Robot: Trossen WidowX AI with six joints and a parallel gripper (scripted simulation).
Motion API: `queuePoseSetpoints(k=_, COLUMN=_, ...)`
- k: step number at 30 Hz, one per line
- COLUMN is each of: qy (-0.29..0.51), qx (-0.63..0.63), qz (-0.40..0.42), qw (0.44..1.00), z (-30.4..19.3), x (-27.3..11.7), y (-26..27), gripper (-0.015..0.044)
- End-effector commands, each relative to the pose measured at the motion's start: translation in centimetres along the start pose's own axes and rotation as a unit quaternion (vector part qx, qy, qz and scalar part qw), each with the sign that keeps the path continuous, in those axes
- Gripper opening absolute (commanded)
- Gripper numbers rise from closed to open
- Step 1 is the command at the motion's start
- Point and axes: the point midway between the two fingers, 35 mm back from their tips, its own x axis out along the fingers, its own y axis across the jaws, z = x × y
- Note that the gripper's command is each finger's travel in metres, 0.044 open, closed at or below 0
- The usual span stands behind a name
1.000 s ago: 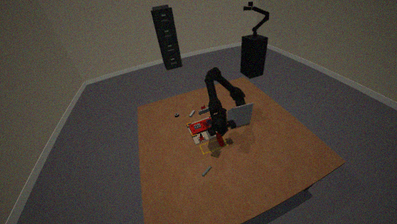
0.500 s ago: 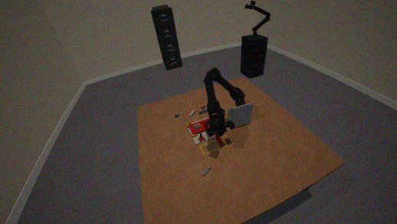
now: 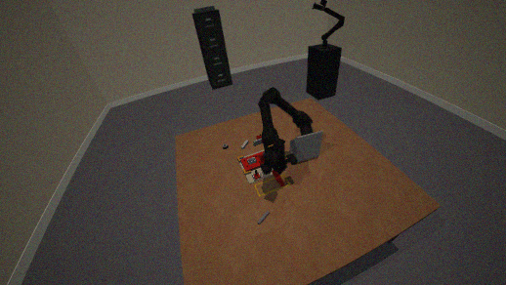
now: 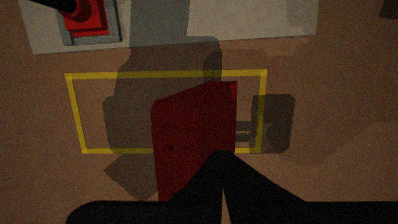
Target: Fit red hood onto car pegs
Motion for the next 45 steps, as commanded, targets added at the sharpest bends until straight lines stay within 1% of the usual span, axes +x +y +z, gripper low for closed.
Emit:
queuePoseSetpoints(k=1, qy=-0.002, qx=-0.003, qz=0.001, qw=1.0, z=0.0, x=0.0, y=0.3, gripper=0.0)
queuePoseSetpoints(k=7, qy=-0.002, qx=-0.003, qz=0.001, qw=1.0, z=0.0, x=0.1, y=0.8, gripper=0.0)
queuePoseSetpoints(k=9, qy=-0.002, qx=-0.003, qz=0.001, qw=1.0, z=0.0, x=-0.6, y=0.8, gripper=0.0)
queuePoseSetpoints(k=11, qy=-0.001, qx=-0.003, qz=0.001, qw=1.0, z=-0.1, x=-1.9, y=0.9, gripper=0.0)
queuePoseSetpoints(k=16, qy=-0.001, qx=-0.004, qz=0.0, qw=1.0, z=-0.1, x=-7.3, y=0.6, gripper=0.0)
queuePoseSetpoints(k=18, qy=-0.001, qx=-0.003, qz=0.0, qw=1.0, z=-0.1, x=-8.0, y=0.5, gripper=0.0)
queuePoseSetpoints(k=22, qy=-0.001, qx=-0.003, qz=0.0, qw=1.0, z=-0.1, x=-8.0, y=0.5, gripper=0.0)
queuePoseSetpoints(k=23, qy=-0.002, qx=-0.008, qz=0.004, qw=1.0, z=-0.3, x=-7.5, y=0.6, gripper=0.0)
queuePoseSetpoints(k=42, qy=-0.002, qx=-0.008, qz=0.004, qw=1.0, z=-0.3, x=-7.5, y=0.6, gripper=0.0)
queuePoseSetpoints(k=45, qy=-0.002, qx=-0.057, qz=0.004, qw=0.998, z=-0.3, x=-7.1, y=0.9, gripper=0.0079)
